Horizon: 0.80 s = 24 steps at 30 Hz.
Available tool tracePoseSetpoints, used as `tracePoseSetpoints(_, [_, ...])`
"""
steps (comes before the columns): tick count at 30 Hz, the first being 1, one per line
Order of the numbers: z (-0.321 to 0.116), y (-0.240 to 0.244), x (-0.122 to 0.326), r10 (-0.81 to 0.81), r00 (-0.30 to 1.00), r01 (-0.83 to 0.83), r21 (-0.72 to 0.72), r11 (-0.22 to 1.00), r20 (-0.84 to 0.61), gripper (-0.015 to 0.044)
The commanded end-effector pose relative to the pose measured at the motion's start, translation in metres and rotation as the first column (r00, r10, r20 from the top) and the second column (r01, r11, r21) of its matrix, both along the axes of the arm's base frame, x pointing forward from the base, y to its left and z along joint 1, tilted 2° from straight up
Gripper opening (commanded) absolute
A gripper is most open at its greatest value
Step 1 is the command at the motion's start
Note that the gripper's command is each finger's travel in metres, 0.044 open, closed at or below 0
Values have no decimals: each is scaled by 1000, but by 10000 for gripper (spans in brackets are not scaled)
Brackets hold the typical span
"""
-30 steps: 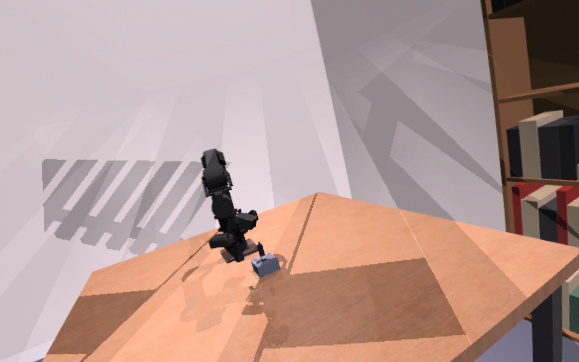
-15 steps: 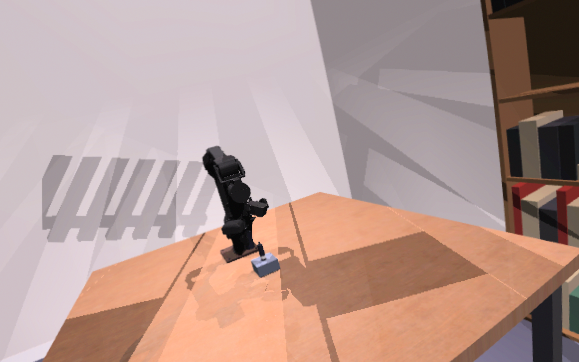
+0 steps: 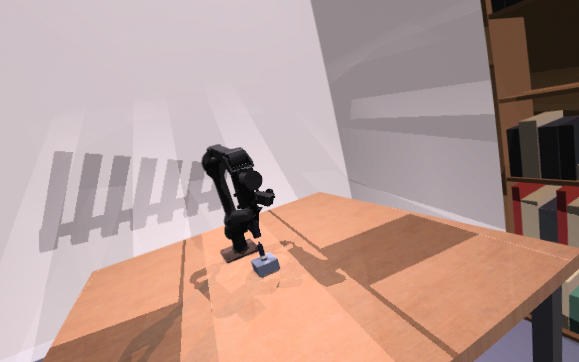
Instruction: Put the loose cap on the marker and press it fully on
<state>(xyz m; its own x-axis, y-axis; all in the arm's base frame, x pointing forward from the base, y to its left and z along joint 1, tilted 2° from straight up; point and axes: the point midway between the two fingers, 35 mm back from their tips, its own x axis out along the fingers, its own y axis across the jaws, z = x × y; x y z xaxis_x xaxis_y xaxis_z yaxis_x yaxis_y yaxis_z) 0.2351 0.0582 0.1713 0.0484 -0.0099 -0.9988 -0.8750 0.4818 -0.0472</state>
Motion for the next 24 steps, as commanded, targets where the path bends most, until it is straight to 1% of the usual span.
tracePoseSetpoints(1, [0, 1, -2, -7, 1000, 7, -5, 1000, 4, 0])
tracePoseSetpoints(10, [-7, 1, -1, -7, 1000, 7, -5, 1000, 4, 0])
tracePoseSetpoints(24, [-30, 1, 1, -7, 1000, 7, -5, 1000, 4, 0])
